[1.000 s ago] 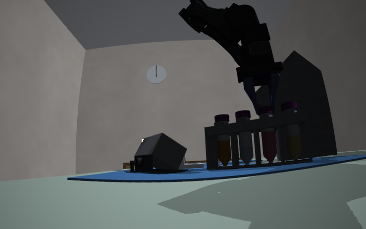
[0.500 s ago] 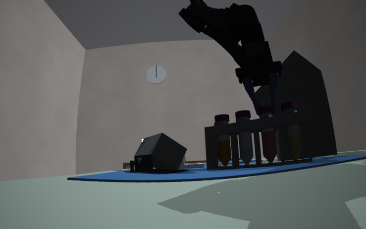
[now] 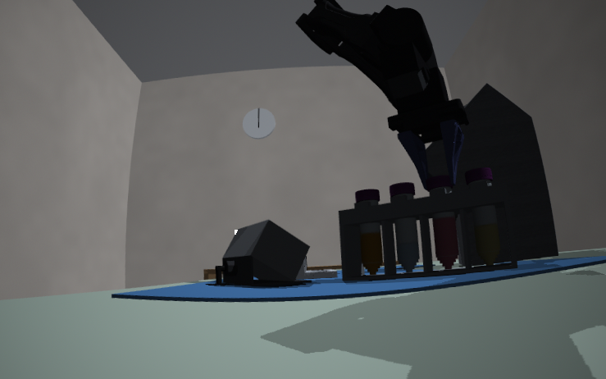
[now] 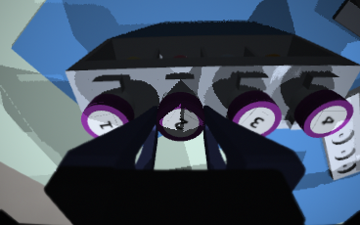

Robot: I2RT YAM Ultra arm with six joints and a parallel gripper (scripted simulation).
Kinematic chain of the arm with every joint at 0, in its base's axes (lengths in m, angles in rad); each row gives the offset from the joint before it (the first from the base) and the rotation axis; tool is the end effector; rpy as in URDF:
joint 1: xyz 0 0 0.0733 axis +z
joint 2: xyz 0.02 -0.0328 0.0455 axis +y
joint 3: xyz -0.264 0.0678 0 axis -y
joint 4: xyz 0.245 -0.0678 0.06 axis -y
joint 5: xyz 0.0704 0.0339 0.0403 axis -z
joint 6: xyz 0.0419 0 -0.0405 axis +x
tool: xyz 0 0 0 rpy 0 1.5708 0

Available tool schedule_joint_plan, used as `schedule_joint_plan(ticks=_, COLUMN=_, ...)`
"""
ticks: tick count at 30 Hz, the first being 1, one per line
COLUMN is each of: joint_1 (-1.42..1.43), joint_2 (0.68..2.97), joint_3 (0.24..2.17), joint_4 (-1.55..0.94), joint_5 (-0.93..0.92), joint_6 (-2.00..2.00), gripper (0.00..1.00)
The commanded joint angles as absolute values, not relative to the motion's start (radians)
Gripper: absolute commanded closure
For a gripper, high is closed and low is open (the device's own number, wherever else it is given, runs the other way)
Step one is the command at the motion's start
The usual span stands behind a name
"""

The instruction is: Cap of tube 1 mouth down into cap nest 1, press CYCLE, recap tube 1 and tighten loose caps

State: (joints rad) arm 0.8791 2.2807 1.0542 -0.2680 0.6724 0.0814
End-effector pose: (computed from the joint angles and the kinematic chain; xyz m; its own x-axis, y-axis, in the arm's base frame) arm 0.2354 0.2451 0.0058 -0.6804 -0.7218 -0.1265 -0.5186 0.5962 -0.6128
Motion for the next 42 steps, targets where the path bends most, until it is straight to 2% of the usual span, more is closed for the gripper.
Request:
schedule_joint_plan(ticks=1, joint_1=0.884, joint_2=2.276, joint_3=1.057, joint_4=-0.261, joint_5=0.670, joint_6=0.227, gripper=1.00)
schedule_joint_plan(ticks=40, joint_1=0.884, joint_2=2.276, joint_3=1.057, joint_4=-0.261, joint_5=0.670, joint_6=0.255, gripper=1.00)
schedule_joint_plan(ticks=41, joint_1=0.884, joint_2=2.276, joint_3=1.057, joint_4=-0.261, joint_5=0.670, joint_6=0.255, gripper=0.51)
schedule_joint_plan(ticks=42, joint_1=0.884, joint_2=2.276, joint_3=1.057, joint_4=-0.261, joint_5=0.670, joint_6=0.255, gripper=0.51)
